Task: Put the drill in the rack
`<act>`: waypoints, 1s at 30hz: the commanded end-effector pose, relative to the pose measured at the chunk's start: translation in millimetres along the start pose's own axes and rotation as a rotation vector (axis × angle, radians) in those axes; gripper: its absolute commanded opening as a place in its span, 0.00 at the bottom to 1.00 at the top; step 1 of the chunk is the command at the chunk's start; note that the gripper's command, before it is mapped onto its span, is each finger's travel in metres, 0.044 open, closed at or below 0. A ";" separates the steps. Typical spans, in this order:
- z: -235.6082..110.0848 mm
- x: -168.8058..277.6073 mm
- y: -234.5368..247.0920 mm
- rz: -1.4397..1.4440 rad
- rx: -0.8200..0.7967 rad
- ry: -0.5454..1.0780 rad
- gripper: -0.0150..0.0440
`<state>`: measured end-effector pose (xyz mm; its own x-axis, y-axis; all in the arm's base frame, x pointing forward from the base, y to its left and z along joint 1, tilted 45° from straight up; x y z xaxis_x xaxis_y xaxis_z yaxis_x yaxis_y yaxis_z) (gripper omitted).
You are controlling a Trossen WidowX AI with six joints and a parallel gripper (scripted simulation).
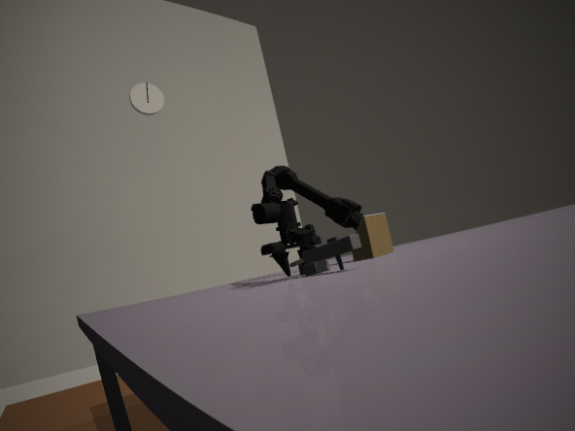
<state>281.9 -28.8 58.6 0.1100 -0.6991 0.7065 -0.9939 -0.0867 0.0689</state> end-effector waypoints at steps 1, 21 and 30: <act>-0.2 0.2 -0.2 0.001 0.001 0.000 0.64; -2.4 0.4 1.5 0.000 -0.006 -0.005 0.25; -3.0 0.4 1.9 0.000 -0.006 -0.005 0.25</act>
<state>280.0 -28.3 59.7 0.1129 -0.6992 0.7060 -0.9936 -0.0814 0.0784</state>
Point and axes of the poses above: the point midway between the two fingers, 35 mm back from their tips, its own z axis out along the fingers, its own y axis across the jaws, x = y × z, the point moved 8 cm from there along -z, back along the fingers, and after that the axes turned 7 degrees about -z, right-handed, at the moved point
